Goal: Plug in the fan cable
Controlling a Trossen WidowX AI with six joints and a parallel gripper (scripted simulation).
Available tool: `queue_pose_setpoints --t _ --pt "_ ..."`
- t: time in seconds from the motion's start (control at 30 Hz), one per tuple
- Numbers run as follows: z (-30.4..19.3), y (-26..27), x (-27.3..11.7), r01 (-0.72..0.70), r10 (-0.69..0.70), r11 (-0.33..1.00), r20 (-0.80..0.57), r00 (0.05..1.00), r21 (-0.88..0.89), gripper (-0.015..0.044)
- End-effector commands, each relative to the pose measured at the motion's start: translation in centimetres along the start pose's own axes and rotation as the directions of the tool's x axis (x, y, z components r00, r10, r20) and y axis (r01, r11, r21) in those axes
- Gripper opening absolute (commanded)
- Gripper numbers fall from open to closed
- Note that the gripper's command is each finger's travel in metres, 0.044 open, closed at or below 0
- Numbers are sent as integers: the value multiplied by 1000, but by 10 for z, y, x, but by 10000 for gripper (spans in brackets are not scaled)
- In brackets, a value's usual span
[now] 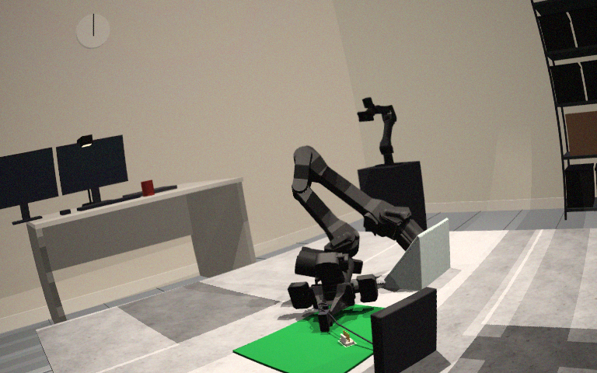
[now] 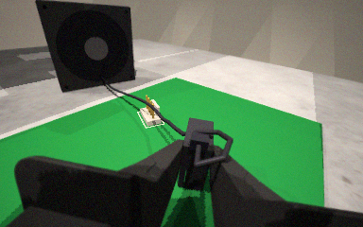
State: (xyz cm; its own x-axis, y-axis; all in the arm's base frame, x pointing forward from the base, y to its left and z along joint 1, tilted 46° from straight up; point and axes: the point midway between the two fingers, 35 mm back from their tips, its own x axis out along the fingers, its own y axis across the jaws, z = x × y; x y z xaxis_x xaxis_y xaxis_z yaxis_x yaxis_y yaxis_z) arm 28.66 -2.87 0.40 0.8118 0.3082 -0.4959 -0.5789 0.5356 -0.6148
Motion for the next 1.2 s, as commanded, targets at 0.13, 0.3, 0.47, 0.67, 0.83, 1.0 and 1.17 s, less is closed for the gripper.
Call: queue_pose_setpoints --t 0.13,0.3,0.47,0.67,0.83,1.0,1.17 --pt "0 0 0 0 0 1000 0 1000 0 53" --pt "0 0 0 0 0 1000 0 1000 0 140" --pt "0 0 0 0 0 1000 0 1000 0 140" --pt "0 0 0 0 0 1000 0 1000 0 140" --pt "0 0 0 0 0 1000 0 1000 0 140" --pt "0 0 0 0 0 1000 0 1000 0 140" --pt "1 -2 -4 -1 1 1000 -1 1000 -1 140"
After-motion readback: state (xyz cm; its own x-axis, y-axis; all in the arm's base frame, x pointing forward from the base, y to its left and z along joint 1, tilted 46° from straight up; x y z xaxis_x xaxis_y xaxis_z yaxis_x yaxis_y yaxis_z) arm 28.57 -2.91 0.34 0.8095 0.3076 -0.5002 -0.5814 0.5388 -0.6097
